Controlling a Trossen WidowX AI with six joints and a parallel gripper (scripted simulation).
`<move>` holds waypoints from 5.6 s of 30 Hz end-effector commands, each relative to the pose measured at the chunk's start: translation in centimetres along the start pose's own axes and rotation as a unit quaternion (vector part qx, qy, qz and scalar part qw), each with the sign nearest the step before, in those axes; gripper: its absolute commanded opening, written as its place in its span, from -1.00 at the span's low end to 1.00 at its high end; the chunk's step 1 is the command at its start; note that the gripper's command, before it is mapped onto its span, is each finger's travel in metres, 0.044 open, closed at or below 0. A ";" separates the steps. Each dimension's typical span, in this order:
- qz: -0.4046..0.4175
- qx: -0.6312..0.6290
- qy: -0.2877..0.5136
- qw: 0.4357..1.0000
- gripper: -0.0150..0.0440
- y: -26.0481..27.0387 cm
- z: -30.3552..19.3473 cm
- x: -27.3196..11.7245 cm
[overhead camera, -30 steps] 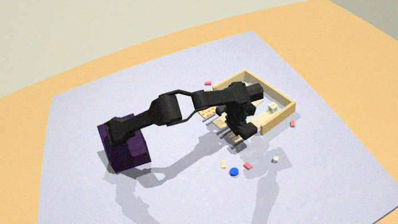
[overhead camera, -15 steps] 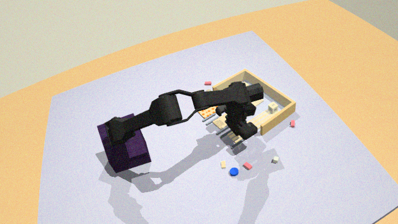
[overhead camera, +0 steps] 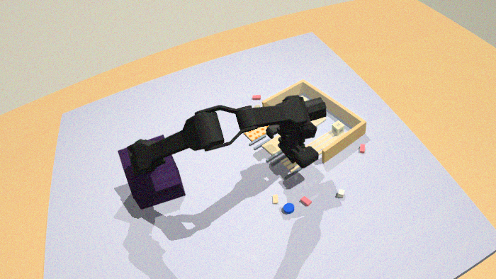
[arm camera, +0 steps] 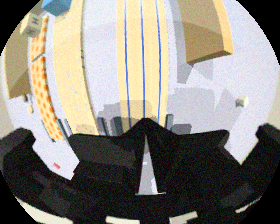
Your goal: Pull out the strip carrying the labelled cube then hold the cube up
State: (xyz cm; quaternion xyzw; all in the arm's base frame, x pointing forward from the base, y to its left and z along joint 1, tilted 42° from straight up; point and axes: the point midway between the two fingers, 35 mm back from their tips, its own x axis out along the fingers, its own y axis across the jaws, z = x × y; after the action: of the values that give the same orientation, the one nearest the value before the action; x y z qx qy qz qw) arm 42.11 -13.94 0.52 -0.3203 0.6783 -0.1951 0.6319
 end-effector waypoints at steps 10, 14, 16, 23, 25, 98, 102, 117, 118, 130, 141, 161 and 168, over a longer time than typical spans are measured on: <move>0.003 -0.001 -0.001 1.000 -0.49 0.0 0.3 0.3; 0.003 -0.001 -0.001 1.000 -0.49 0.0 0.4 0.4; 0.003 -0.001 -0.001 1.000 -0.49 0.0 0.5 0.4; 0.003 -0.001 -0.001 1.000 -0.49 -0.1 0.7 0.4; 0.003 -0.001 -0.001 1.000 -0.49 -0.1 0.8 0.5; 0.003 -0.003 0.002 1.000 -0.49 -0.6 -9.1 0.7; 0.003 -0.003 0.002 1.000 -0.49 -0.6 -9.7 0.7; 0.003 -0.004 0.002 1.000 -0.49 -0.7 -11.9 0.8; 0.003 -0.004 0.002 1.000 -0.49 -0.7 -12.1 0.8; 0.003 -0.004 0.003 1.000 -0.49 -0.8 -13.8 0.8; 0.003 -0.004 0.003 1.000 -0.49 -0.8 -15.4 0.8; 0.003 -0.005 0.003 1.000 -0.49 -0.9 -17.1 0.8; 0.003 -0.005 0.003 1.000 -0.49 -0.9 -17.1 0.8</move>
State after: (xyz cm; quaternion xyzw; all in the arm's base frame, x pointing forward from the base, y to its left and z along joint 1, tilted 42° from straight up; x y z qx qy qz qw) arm 26.32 -17.05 2.98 -0.3250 0.6725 -0.1902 0.6371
